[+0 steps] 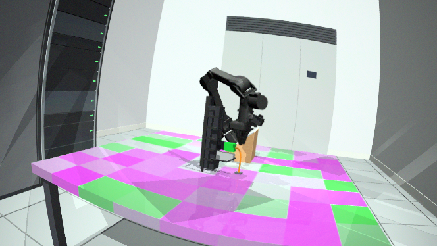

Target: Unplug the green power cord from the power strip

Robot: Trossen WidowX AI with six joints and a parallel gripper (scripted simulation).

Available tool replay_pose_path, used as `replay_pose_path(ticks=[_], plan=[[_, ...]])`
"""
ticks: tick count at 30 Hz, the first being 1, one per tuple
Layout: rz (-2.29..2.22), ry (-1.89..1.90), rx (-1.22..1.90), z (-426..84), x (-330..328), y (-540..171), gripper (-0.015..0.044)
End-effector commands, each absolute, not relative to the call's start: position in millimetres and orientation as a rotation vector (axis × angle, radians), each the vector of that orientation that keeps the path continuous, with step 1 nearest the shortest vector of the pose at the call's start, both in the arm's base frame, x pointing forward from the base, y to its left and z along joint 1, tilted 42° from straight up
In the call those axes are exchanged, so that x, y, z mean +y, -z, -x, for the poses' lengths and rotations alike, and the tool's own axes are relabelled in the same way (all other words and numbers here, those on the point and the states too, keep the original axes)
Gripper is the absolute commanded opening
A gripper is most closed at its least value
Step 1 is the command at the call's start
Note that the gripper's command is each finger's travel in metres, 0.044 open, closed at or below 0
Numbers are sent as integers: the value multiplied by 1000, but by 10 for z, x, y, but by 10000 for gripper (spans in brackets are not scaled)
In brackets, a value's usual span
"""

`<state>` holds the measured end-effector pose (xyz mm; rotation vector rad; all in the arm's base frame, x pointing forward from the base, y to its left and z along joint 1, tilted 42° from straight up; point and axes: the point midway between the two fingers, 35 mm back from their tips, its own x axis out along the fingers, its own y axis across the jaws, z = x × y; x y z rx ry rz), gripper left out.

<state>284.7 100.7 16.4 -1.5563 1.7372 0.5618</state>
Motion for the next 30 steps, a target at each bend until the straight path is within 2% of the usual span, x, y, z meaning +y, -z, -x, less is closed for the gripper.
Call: replay_pose_path(ticks=[1,30], plan=[[1562,-576,1753,-2839,993,-152,160],[1563,-575,1755,-2739,700,-409,160]])
